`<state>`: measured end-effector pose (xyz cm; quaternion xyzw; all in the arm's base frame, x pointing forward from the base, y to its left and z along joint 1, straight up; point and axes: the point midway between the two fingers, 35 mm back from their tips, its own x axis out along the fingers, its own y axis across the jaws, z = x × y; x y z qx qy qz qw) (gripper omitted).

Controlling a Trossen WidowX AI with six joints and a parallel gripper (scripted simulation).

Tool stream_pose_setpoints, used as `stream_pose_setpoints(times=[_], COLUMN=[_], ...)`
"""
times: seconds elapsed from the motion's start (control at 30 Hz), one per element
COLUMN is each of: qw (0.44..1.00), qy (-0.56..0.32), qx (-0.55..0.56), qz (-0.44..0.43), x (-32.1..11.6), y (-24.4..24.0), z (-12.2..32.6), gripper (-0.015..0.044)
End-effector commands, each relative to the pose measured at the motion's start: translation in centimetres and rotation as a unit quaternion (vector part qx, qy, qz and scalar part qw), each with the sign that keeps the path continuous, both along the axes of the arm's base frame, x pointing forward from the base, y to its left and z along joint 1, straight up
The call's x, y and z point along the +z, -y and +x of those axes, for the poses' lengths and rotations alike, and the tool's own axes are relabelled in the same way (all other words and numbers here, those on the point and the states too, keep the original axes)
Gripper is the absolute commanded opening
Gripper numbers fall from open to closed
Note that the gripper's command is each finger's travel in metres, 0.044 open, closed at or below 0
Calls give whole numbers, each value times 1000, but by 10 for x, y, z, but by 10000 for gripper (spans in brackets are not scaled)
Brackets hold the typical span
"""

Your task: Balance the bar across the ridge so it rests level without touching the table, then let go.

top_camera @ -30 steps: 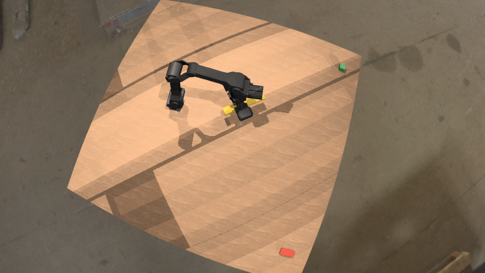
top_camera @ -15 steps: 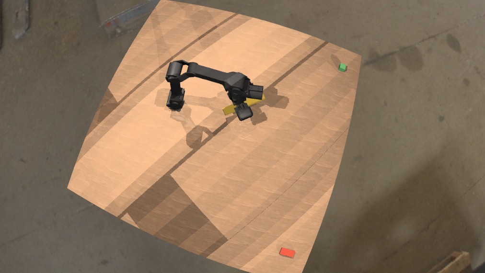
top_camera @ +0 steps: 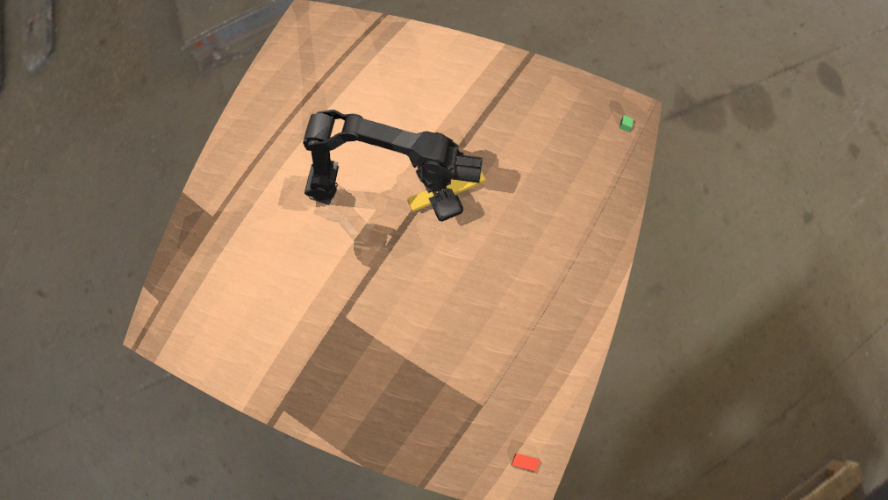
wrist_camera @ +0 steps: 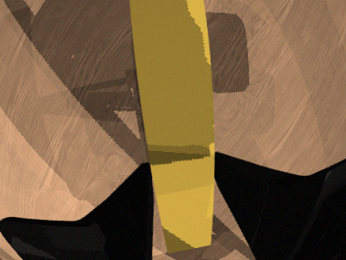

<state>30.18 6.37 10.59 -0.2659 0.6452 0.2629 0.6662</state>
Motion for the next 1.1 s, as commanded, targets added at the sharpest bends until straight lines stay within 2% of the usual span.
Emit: stream_pose_setpoints(times=[0.0,0.33,0.67,0.8,1.07], qw=[1000,1000,1000,1000,1000], qy=[0,0,0,0,0], qx=[0,0,0,0,0], qz=[0,0,0,0,0], x=[0,0,0,7,93], y=[0,0,0,0,0], z=[0,0,0,1,-2], gripper=[185,185,440,440,440])
